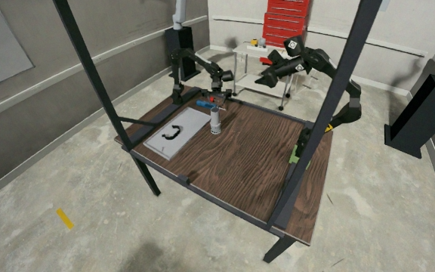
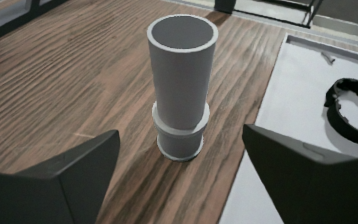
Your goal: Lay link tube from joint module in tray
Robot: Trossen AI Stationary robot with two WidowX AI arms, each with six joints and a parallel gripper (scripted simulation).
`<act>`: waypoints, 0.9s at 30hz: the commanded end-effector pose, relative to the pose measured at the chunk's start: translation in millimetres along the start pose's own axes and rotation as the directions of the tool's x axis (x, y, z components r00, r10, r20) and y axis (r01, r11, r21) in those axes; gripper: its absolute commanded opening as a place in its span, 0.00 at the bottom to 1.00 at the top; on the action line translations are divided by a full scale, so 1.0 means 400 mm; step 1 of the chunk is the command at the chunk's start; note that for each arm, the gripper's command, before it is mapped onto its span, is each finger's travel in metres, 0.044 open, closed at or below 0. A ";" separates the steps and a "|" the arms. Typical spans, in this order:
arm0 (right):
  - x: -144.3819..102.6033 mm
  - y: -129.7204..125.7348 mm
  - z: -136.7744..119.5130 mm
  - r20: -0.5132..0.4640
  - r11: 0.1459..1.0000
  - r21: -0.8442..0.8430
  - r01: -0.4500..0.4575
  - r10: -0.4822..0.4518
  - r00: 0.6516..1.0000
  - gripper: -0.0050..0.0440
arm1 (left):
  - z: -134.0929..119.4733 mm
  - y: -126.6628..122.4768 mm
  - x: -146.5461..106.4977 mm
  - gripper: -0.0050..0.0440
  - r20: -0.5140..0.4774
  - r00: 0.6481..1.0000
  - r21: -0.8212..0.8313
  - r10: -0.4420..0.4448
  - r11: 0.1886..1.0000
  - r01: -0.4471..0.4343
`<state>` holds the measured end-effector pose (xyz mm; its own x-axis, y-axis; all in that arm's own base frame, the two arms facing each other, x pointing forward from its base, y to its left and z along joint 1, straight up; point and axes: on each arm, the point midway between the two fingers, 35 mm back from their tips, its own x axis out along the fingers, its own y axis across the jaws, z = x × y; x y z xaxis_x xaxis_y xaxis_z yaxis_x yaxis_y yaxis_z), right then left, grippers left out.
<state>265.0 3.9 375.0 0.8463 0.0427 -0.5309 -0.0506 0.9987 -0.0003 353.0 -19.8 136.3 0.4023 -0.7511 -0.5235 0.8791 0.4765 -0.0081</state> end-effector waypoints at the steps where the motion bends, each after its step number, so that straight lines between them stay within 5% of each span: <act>1: -0.009 0.000 0.009 0.015 1.000 0.001 0.002 -0.002 1.000 1.00 | 0.012 0.009 -0.008 0.82 0.020 1.000 0.034 -0.010 0.999 0.009; 8: -0.009 0.000 0.009 0.015 1.000 0.001 0.002 -0.002 1.000 1.00 | 0.004 0.005 -0.005 0.82 0.033 0.999 0.041 -0.026 0.999 0.025; 27: -0.009 0.000 0.009 0.015 1.000 0.001 0.002 -0.002 1.000 1.00 | -0.004 -0.011 0.124 0.82 0.024 0.999 0.026 -0.032 0.999 0.032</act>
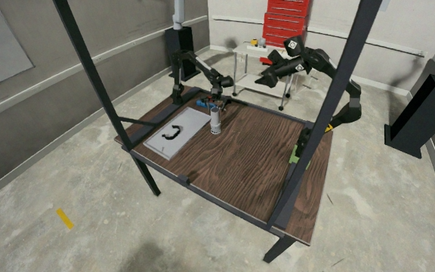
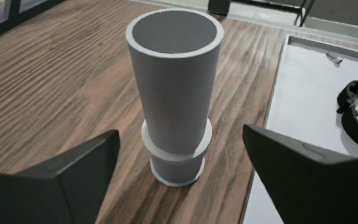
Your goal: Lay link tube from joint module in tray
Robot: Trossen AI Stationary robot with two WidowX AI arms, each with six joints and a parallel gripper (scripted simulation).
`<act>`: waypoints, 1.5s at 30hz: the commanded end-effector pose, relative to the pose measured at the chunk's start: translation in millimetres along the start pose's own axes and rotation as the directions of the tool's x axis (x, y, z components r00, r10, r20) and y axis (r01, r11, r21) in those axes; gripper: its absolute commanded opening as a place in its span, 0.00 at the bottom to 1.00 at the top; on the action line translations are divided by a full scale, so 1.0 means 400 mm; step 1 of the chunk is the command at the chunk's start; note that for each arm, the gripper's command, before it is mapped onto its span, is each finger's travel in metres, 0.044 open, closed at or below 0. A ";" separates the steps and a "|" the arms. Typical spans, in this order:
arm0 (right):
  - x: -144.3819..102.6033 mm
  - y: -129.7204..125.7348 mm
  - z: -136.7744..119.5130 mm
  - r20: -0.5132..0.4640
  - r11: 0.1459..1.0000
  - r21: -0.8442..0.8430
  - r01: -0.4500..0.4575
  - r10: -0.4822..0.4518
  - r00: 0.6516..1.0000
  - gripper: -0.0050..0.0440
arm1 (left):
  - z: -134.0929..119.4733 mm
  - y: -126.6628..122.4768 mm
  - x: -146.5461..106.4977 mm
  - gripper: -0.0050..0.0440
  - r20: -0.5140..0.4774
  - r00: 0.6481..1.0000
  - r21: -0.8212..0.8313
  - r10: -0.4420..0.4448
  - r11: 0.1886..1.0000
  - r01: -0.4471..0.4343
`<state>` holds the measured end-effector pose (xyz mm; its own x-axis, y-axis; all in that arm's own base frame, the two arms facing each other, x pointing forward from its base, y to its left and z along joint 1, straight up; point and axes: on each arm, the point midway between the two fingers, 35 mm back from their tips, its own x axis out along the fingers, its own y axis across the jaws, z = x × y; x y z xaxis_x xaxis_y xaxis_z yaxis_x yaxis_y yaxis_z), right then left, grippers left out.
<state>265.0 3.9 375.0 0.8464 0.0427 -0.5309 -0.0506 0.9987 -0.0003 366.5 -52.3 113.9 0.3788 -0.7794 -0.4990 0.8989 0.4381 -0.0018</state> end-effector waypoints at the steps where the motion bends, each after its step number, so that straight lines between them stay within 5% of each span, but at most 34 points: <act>1: -0.009 0.000 0.009 0.015 1.000 0.001 0.002 -0.002 1.000 1.00 | -0.002 -0.001 0.028 0.82 -0.004 1.000 -0.002 0.002 1.000 -0.002; 21: -0.009 0.000 0.009 0.015 1.000 0.001 0.002 -0.002 1.000 1.00 | 0.001 0.001 0.125 0.82 -0.001 1.000 0.001 0.004 1.000 -0.004; 45: -0.009 0.000 0.009 0.015 1.000 0.001 0.002 -0.002 1.000 1.00 | 0.016 0.007 0.116 0.55 0.009 1.000 0.018 0.013 1.000 -0.013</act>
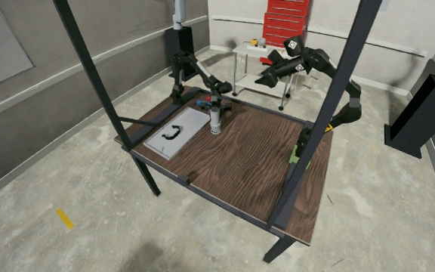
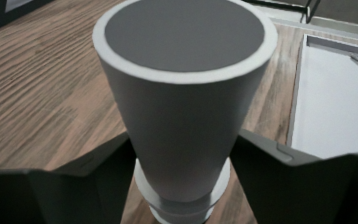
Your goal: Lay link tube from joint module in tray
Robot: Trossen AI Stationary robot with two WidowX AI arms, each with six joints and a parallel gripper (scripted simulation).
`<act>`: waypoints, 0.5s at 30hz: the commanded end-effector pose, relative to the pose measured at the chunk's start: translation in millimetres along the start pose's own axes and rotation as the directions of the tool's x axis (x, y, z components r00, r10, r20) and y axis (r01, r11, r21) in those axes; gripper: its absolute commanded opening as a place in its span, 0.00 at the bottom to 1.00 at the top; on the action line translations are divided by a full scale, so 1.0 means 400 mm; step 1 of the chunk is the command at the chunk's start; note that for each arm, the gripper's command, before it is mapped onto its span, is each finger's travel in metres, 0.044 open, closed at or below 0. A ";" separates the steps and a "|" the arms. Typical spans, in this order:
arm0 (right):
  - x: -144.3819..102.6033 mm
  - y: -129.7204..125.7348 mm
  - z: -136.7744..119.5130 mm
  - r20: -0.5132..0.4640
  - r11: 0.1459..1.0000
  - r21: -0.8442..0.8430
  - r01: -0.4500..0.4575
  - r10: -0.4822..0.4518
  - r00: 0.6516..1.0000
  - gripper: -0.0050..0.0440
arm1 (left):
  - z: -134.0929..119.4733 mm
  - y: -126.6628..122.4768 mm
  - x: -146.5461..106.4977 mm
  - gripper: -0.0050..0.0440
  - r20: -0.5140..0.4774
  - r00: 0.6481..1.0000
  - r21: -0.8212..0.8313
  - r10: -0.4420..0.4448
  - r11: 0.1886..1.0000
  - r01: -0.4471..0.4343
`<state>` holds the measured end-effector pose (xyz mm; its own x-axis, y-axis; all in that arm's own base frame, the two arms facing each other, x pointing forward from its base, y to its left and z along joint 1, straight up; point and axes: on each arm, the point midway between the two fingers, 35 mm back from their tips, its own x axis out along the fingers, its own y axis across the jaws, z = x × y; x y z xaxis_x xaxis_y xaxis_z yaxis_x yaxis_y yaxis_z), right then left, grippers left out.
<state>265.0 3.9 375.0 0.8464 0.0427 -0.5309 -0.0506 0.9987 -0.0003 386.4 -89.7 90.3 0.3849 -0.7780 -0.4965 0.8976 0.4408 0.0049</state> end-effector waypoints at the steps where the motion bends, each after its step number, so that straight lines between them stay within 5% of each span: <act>1: -0.009 0.000 0.009 0.015 1.000 0.001 0.002 -0.002 1.000 1.00 | 0.005 -0.005 -0.007 0.54 0.002 1.000 0.009 0.003 1.000 -0.003; 5: -0.009 0.000 0.009 0.015 1.000 0.001 0.002 -0.002 1.000 1.00 | 0.005 -0.005 -0.007 0.34 0.002 1.000 0.007 0.003 1.000 -0.003; 9: -0.009 0.000 0.009 0.015 1.000 0.001 0.002 -0.002 1.000 1.00 | 0.013 0.002 -0.007 0.54 0.006 1.000 0.014 0.007 1.000 -0.007; 15: -0.009 0.000 0.009 0.015 1.000 0.001 0.002 -0.002 1.000 1.00 | 0.040 0.009 -0.018 0.54 0.014 1.000 0.029 0.016 0.999 -0.016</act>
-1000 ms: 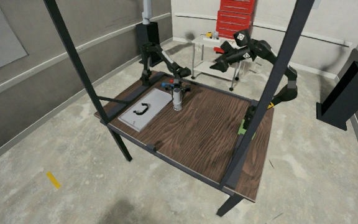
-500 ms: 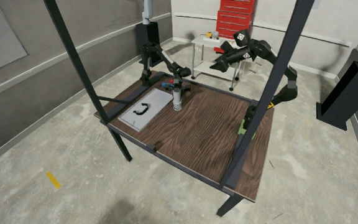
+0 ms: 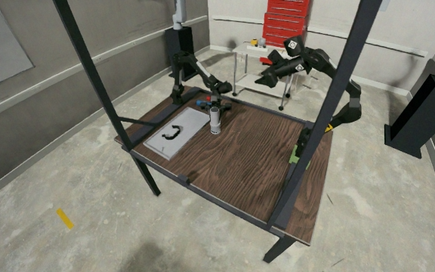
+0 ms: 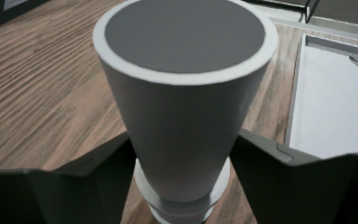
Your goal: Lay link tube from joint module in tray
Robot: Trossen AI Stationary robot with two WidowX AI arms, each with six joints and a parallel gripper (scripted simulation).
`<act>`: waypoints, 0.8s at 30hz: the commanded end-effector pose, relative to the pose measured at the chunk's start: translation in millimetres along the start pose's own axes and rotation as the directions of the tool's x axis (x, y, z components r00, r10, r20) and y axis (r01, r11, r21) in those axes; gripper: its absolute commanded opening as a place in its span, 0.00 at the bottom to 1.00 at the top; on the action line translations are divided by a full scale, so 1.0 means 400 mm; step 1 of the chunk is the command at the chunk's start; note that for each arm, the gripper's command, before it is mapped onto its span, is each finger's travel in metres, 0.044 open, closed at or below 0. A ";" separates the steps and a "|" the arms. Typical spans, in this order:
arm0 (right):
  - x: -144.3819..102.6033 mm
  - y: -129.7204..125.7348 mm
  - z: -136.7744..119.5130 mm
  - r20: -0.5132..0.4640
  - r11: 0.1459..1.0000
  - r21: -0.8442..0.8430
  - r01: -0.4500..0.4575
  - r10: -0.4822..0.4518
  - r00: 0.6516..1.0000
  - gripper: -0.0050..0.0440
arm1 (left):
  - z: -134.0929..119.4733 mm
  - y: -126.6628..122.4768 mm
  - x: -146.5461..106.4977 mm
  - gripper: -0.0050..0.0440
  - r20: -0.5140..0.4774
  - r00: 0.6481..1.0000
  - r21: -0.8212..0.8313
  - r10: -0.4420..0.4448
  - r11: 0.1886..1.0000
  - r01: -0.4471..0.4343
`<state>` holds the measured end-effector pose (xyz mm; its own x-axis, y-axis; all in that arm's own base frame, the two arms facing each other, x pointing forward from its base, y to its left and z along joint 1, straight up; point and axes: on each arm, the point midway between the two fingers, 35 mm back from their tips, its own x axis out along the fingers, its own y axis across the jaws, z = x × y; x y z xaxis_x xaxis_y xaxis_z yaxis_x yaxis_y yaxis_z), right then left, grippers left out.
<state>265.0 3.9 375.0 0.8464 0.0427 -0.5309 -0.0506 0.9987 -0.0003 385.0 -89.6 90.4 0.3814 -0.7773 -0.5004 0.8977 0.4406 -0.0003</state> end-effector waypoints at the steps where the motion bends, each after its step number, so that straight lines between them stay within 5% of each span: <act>1: -0.009 0.000 0.009 0.015 1.000 0.001 0.002 -0.002 1.000 1.00 | 0.047 0.012 -0.019 0.54 0.020 1.000 0.034 0.019 0.999 -0.019; 24: -0.009 0.000 0.009 0.015 1.000 0.001 0.002 -0.002 1.000 1.00 | 0.106 0.009 -0.057 0.54 0.022 1.000 0.037 0.019 0.999 -0.019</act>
<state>265.0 3.9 375.0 0.8464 0.0427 -0.5309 -0.0506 0.9987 -0.0003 384.7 -89.6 117.3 0.3798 -0.7751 -0.5050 0.8968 0.4423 -0.0044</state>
